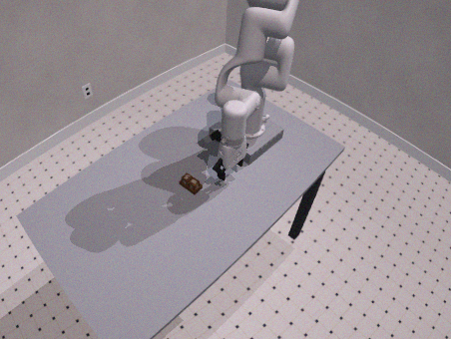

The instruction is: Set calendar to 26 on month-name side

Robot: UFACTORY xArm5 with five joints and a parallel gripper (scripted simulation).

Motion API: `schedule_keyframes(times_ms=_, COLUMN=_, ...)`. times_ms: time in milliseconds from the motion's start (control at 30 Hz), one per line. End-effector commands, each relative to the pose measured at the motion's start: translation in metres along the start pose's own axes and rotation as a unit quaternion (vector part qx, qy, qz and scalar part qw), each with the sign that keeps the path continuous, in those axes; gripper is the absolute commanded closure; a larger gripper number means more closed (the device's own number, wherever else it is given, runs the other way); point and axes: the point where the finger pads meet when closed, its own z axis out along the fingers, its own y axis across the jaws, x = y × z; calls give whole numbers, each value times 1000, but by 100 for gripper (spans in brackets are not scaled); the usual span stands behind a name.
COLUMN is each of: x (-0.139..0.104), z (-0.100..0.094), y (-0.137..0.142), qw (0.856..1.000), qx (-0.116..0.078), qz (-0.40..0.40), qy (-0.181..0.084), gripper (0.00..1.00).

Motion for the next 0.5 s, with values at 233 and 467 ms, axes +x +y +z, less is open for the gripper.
schedule_keyframes(times_ms=233, x=13, z=-1, y=-3, qw=1000, qx=1, qz=0, qy=-1, gripper=0)
schedule_keyframes(times_ms=467, x=17, z=-1, y=-3, qw=1000, qx=1, qz=0, qy=-1, gripper=0)
